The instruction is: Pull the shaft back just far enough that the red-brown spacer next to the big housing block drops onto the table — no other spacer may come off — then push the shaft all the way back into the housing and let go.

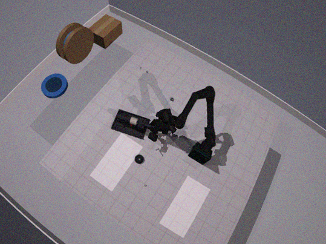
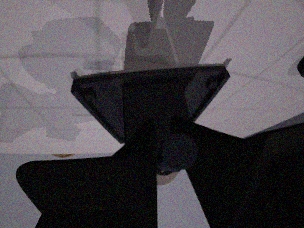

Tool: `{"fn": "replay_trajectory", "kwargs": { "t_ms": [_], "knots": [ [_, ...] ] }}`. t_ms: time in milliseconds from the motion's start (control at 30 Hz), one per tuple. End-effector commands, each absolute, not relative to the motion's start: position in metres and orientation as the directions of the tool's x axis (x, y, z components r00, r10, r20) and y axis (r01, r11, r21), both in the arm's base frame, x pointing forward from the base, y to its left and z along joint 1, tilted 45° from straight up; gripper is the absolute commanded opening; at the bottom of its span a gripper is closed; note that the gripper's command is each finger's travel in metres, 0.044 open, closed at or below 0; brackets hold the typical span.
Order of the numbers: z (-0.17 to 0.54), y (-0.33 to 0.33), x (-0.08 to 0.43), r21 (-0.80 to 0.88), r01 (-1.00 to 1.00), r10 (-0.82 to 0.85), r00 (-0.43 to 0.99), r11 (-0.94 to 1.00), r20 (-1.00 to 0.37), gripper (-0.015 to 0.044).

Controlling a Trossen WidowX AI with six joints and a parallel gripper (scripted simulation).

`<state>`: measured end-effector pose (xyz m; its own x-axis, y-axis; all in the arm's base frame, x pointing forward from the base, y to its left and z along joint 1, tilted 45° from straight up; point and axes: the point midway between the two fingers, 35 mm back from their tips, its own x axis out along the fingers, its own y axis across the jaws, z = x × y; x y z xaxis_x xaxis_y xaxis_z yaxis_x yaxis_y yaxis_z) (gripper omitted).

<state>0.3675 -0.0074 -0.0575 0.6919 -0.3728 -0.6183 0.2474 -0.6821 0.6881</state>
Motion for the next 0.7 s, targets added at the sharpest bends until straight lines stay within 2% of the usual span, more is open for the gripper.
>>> {"fn": "replay_trajectory", "kwargs": {
  "t_ms": [0,667],
  "knots": [
    [-0.0568,-0.0052,0.3717,0.686,0.247,-0.365,0.698,-0.685,-0.616,0.0],
    [-0.0575,-0.0042,0.3767,0.686,0.247,-0.365,0.698,-0.685,-0.616,0.0]
  ]
}}
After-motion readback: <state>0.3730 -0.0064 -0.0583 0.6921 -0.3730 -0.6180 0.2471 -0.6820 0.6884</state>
